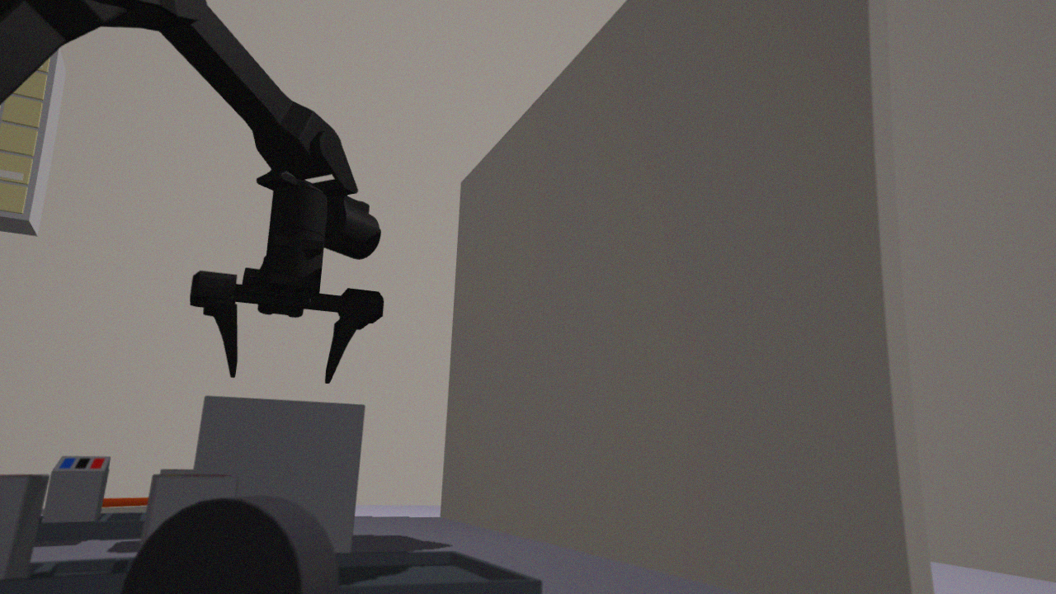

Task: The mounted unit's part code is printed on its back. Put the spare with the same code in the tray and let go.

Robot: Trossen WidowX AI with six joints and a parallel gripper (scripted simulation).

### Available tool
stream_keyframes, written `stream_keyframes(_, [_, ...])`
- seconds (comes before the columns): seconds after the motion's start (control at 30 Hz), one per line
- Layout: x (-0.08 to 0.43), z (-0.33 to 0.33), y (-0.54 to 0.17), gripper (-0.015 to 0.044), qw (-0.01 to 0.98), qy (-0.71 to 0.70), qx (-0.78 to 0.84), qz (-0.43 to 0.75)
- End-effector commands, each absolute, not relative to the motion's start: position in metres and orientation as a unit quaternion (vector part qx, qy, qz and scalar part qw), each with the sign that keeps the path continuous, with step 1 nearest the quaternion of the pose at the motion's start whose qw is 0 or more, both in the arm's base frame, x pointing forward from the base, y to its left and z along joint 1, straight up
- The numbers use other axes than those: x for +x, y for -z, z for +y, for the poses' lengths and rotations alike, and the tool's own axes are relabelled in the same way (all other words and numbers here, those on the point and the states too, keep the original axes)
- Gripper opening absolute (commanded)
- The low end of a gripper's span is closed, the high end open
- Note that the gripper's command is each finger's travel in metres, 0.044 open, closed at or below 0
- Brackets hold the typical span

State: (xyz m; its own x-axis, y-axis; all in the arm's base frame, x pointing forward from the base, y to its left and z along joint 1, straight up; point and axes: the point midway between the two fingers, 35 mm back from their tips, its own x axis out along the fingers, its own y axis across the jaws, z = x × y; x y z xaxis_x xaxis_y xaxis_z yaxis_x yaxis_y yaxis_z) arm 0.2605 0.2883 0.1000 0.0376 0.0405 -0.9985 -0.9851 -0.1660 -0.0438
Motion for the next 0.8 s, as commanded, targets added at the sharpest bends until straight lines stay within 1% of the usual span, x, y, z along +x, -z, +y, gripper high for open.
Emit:
stream_keyframes(0.0, [0.258,0.289,-0.093,0.044,0.458,-0.55,-0.553,0.427])
stream_keyframes(0.07, [0.258,0.289,-0.093,0.044,0.458,-0.55,-0.553,0.427])
stream_keyframes(0.23, [0.258,0.285,-0.068,0.0309,0.458,-0.55,-0.553,0.427])
stream_keyframes(0.27, [0.258,0.284,-0.06,0.03,0.458,-0.55,-0.553,0.427])
stream_keyframes(0.77, [0.258,0.282,-0.051,0.03,0.458,-0.55,-0.553,0.427])
